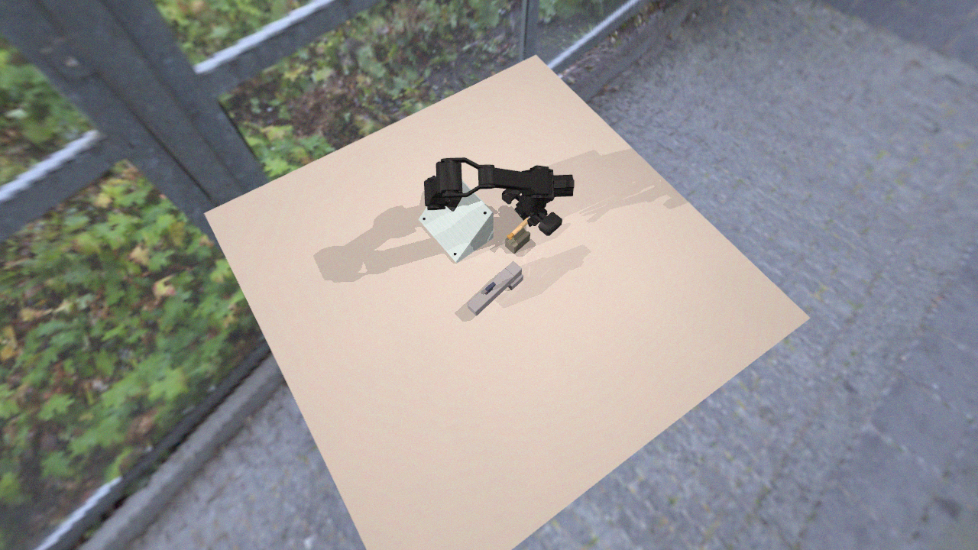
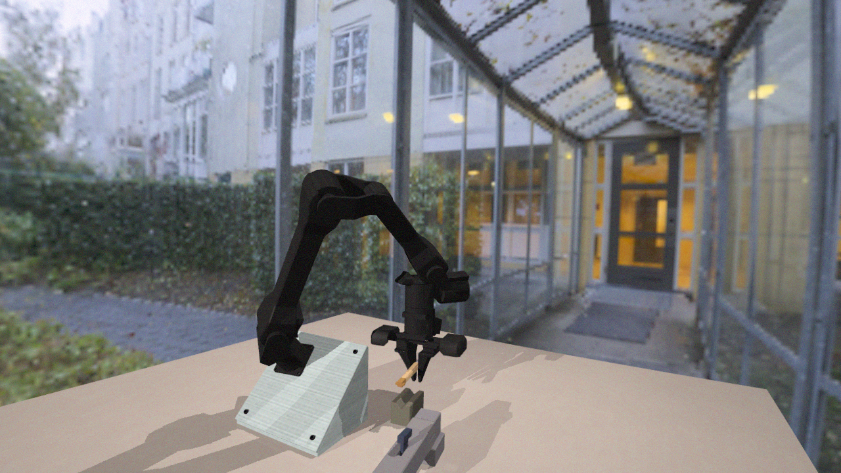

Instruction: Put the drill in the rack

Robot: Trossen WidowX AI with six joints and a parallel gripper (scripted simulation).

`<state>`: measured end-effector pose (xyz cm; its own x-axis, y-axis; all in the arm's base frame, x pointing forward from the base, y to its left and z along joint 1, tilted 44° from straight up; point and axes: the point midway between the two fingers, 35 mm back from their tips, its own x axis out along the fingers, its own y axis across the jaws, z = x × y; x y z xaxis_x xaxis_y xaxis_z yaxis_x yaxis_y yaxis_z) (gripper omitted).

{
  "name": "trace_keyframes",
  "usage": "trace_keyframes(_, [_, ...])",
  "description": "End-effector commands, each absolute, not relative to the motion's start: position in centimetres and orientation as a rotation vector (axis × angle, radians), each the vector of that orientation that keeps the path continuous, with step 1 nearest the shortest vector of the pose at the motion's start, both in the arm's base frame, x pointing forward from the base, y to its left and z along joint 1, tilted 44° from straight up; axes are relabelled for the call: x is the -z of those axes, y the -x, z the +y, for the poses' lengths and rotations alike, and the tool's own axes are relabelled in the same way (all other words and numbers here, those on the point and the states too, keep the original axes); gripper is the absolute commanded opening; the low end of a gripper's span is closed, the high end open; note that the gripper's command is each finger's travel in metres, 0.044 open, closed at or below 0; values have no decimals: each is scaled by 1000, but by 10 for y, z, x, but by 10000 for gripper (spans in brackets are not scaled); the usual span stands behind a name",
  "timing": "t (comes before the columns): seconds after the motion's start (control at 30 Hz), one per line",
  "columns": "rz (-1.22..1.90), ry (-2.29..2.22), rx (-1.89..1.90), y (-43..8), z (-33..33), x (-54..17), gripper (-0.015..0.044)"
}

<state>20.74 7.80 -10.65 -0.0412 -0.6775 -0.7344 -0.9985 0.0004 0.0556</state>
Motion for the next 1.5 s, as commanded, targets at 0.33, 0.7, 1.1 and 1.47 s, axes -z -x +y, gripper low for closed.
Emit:
trace_keyframes(0.33, [1770,1721,-811,-206,64,123,0])
trace_keyframes(0.7, [1770,1722,-811,-205,56,132,0])
trace_keyframes(1.1, [1770,1722,-810,-205,47,142,0])
trace_keyframes(1.47, [1754,1718,-812,-206,51,142,131])
